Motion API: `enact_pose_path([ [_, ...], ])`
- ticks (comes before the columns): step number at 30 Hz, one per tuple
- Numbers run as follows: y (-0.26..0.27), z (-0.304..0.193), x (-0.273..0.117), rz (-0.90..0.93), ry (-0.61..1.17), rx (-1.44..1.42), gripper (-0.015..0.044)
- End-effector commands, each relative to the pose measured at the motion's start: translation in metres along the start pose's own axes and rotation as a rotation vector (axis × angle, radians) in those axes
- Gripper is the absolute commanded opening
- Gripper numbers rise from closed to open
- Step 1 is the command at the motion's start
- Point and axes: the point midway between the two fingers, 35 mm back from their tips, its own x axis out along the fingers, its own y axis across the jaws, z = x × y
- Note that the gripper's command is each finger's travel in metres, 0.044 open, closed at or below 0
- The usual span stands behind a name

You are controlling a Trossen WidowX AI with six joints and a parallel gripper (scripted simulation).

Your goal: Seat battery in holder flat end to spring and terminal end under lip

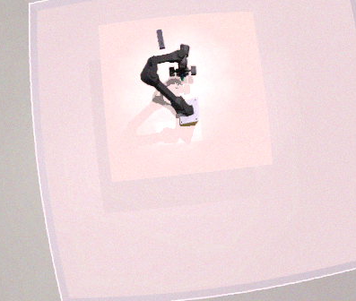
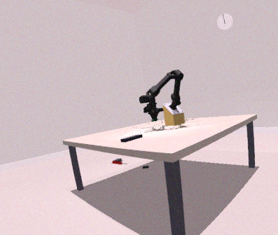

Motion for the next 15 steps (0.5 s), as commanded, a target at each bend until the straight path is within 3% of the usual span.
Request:
enact_pose_path([
  [1,0.007,-0.004,-0.001,0.006,0.005,0.141,0.0062],
  [8,0.021,-0.009,-0.003,0.000,0.008,0.437,0.0062],
  [15,0.022,-0.010,-0.003,-0.004,0.006,0.467,0.0062],
])
